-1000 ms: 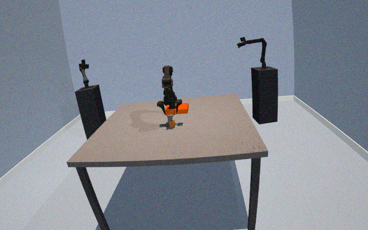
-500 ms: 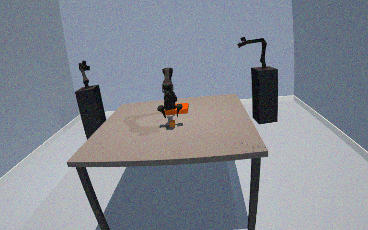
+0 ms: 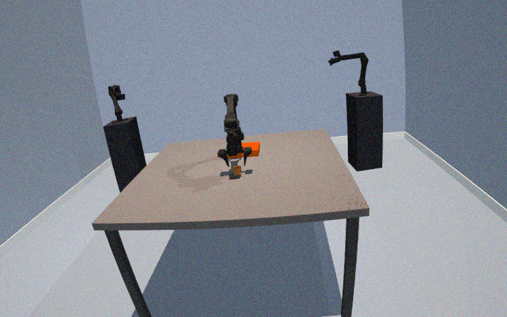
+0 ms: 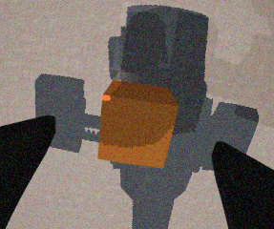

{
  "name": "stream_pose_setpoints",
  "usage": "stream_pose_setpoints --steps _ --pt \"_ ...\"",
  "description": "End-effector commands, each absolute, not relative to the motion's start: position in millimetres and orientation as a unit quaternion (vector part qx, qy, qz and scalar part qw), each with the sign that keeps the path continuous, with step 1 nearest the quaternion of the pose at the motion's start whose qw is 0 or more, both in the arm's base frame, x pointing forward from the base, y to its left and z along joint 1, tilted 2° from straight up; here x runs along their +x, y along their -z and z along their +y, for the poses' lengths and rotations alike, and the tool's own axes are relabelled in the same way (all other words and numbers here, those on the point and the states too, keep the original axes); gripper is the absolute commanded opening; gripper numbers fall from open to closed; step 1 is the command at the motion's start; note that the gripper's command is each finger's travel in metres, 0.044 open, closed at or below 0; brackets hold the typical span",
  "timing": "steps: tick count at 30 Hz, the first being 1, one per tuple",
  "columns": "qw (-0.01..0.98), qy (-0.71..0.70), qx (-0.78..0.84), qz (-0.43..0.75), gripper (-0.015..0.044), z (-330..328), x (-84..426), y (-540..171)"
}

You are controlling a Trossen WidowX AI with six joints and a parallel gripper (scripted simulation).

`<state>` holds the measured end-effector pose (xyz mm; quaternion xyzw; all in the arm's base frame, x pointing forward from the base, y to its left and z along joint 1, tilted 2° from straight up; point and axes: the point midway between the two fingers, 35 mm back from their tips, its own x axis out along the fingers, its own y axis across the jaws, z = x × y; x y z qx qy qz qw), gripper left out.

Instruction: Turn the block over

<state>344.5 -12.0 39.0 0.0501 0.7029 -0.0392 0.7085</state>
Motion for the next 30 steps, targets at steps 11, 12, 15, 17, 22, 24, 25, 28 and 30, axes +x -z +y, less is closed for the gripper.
stream_pose_setpoints --steps 11,12,15,17,22,24,25,28,30 --pt "0.706 0.037 0.051 0.706 0.0440 -10.7 342.9 -15.5" --pt "0.706 0.037 0.051 0.706 0.0414 -10.7 342.9 -15.5" --pt "0.706 0.037 0.051 0.706 0.0335 -10.7 342.9 -15.5" --pt "0.706 0.037 0.051 0.706 0.0282 -10.7 342.9 -15.5" --pt "0.706 0.037 0.051 0.706 0.0151 -10.7 342.9 -15.5" --pt "0.706 0.037 0.051 0.706 0.0138 -10.7 342.9 -15.5" --pt "0.706 0.037 0.051 0.706 0.0131 -10.7 342.9 -15.5" --pt "0.706 0.037 0.051 0.706 0.0111 -10.7 342.9 -15.5" --pt "0.706 0.037 0.051 0.706 0.0098 -10.7 342.9 -15.5"
